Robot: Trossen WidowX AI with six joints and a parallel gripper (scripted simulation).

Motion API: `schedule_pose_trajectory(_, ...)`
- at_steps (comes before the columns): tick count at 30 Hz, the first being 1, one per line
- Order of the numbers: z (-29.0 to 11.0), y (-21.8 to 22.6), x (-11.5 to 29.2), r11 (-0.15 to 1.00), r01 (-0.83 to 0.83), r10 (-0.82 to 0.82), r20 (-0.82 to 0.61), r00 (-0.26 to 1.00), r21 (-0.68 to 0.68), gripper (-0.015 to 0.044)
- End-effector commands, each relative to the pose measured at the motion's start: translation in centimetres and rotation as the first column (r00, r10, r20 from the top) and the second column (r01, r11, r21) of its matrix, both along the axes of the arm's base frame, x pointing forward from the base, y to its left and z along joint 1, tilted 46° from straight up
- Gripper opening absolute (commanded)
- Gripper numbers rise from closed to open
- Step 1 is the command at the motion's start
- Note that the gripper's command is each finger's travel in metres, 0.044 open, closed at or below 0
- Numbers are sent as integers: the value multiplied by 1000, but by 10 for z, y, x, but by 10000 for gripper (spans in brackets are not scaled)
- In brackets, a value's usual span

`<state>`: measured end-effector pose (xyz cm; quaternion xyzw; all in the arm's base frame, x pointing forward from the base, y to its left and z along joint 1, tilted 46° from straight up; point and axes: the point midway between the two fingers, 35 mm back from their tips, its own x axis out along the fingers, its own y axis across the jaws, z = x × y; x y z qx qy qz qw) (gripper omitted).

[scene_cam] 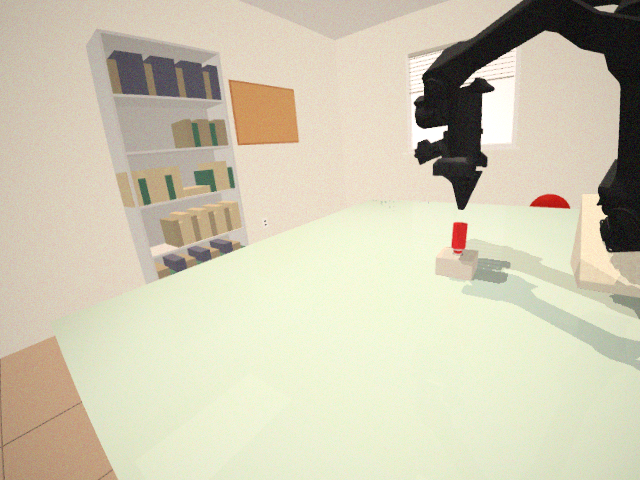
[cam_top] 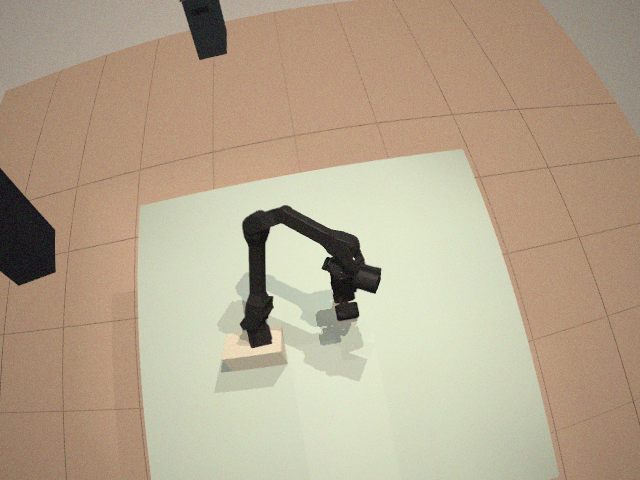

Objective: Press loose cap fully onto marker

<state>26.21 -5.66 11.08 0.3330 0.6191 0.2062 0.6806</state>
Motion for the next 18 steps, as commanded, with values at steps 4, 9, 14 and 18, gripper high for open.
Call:
schedule_pose_trajectory(4, -7, 8, 1, 1000, 1, -1, 0, 1000, 3, 0)
schedule_pose_trajectory(9, -12, 13, 2, 1000, 1, -1, 0, 1000, 3, 0)
schedule_pose_trajectory(14, -17, 18, 4, 1000, 1, -1, 1, 1000, 4, 0)
schedule_pose_trajectory(18, -21, 21, 4, 1000, 1, -1, 1, 1000, 4, 0)
